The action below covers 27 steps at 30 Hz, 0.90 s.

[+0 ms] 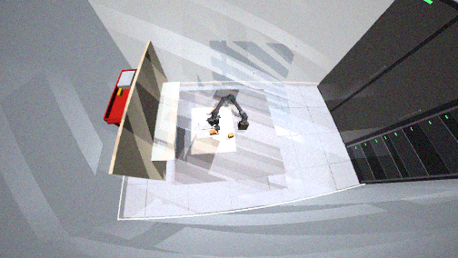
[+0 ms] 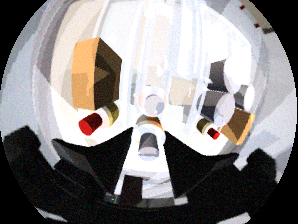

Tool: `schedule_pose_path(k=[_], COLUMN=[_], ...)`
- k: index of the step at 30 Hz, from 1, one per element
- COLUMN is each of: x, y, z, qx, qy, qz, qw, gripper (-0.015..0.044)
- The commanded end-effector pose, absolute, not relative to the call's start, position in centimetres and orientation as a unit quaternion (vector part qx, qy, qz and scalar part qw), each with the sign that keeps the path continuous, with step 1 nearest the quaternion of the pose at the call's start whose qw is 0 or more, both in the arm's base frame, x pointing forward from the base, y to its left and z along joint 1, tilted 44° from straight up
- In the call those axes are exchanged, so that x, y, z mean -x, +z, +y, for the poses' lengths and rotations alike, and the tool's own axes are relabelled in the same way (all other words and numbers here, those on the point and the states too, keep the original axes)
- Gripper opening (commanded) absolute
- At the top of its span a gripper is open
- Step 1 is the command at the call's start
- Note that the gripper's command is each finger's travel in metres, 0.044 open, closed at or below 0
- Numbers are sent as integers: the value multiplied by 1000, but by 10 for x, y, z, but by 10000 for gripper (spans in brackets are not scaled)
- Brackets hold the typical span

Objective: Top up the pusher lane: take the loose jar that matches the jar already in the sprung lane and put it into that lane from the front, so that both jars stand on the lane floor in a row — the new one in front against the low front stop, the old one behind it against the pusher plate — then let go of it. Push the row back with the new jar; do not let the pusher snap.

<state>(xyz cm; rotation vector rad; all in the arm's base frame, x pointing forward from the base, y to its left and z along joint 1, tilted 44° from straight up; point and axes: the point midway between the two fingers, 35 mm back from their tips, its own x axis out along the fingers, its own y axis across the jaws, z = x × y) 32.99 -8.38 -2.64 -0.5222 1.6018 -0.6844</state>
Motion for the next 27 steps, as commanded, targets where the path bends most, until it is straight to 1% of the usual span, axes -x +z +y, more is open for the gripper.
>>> schedule_pose_path(k=[1, 27], x=[-337, -337], y=[-24, -28], z=[-83, -86], qx=[228, 228], qy=[-298, -298], qz=[687, 687], qw=[623, 623], gripper=[0, 0])
